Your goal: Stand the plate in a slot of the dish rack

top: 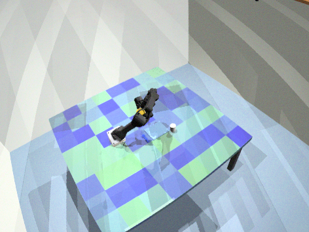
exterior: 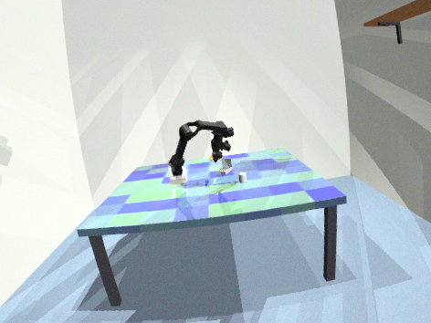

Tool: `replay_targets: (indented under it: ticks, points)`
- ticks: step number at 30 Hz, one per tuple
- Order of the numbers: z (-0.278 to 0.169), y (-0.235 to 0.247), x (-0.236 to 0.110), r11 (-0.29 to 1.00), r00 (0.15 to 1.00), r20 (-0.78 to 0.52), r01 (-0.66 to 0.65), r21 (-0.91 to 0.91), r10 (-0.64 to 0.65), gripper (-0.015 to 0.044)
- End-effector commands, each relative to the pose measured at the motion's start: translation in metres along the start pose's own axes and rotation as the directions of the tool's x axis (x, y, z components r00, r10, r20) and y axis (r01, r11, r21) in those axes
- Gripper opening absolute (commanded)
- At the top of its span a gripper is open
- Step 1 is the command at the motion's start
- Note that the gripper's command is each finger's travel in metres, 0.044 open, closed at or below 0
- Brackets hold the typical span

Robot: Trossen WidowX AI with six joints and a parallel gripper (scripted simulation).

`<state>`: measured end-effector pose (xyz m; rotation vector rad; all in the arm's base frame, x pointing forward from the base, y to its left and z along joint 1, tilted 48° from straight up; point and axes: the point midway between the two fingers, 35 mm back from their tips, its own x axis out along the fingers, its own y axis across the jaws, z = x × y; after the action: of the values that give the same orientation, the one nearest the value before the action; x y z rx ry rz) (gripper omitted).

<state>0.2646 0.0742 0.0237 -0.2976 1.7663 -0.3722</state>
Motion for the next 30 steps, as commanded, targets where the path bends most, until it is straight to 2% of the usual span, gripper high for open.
replay_targets:
  ticks: [1,17,30]
  points:
    - [0.001,-0.001,0.007,0.993,0.996,-0.007,-0.085,-0.082,0.085,0.0000]
    - [0.007,-0.005,0.032,0.867,0.933,0.010,-0.331,-0.372,0.360,0.0000]
    - [0.012,-0.011,0.045,0.691,0.830,0.086,-0.395,-0.606,0.550,0.0000]
